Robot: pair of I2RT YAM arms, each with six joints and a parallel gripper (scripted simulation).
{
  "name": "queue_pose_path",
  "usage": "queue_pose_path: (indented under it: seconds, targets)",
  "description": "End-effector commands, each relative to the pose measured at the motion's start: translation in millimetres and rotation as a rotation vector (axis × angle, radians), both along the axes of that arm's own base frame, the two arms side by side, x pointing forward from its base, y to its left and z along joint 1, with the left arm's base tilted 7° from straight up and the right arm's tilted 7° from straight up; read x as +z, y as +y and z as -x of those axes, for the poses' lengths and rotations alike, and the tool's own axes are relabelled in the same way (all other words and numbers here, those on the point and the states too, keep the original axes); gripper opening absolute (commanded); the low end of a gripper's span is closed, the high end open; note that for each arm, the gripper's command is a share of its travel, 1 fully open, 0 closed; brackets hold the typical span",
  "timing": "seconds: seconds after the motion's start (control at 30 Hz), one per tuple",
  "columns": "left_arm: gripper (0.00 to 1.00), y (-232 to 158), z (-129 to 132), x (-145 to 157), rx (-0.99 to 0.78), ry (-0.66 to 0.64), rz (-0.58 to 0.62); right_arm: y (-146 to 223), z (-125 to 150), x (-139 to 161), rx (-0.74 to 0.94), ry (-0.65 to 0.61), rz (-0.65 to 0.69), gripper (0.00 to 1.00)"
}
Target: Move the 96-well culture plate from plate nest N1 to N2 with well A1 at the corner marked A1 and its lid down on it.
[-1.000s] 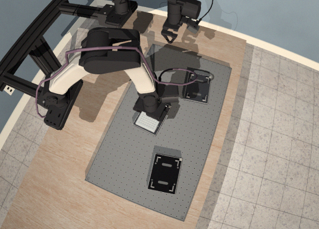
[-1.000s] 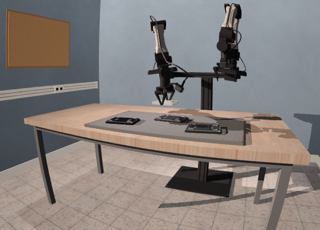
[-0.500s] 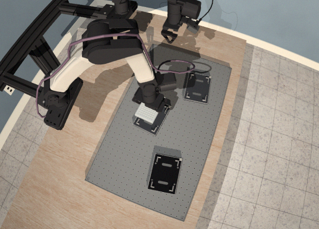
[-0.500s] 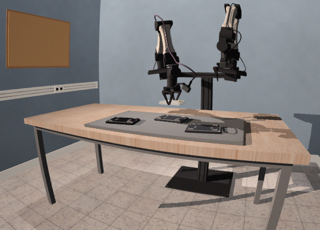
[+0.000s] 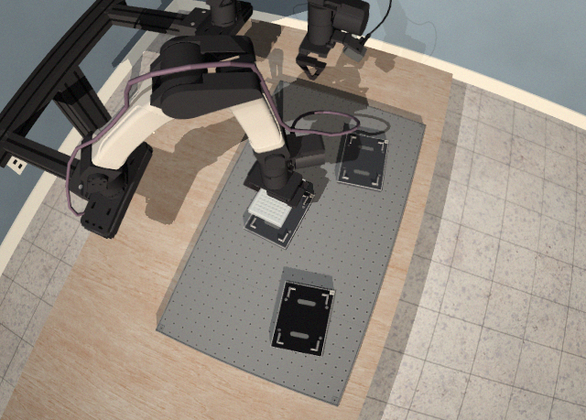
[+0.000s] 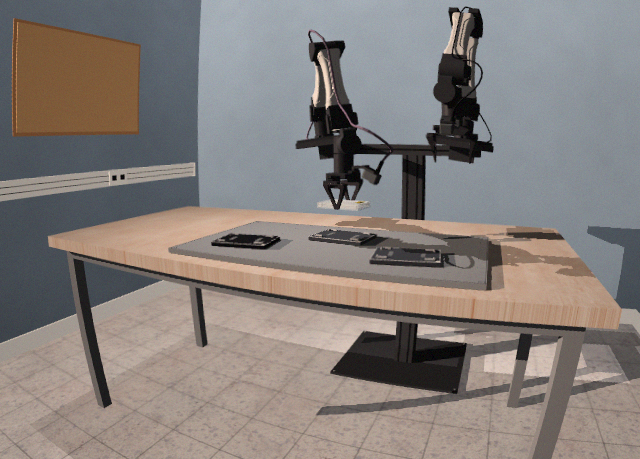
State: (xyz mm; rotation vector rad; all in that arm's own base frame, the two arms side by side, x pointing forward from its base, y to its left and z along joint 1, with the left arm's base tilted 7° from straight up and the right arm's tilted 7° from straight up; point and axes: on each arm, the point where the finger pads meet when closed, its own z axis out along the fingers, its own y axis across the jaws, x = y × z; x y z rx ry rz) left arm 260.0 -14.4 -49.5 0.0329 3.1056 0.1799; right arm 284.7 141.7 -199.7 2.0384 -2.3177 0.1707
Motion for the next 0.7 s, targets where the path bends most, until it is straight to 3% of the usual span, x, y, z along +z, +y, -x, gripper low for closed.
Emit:
queue_pose_path:
  seconds: [0.0, 0.67]
  targets:
    - [1.0, -2.5, -5.8, 2.6, -0.011, -0.017, 0.004, 3.3, -5.2, 3.3, -0.006, -0.014, -0.009, 0.0]
    - [1.0, -2.5, -5.8, 2.6, -0.011, -0.017, 0.004, 2.4, -6.2, 3.5, -0.006, -0.014, -0.009, 0.0]
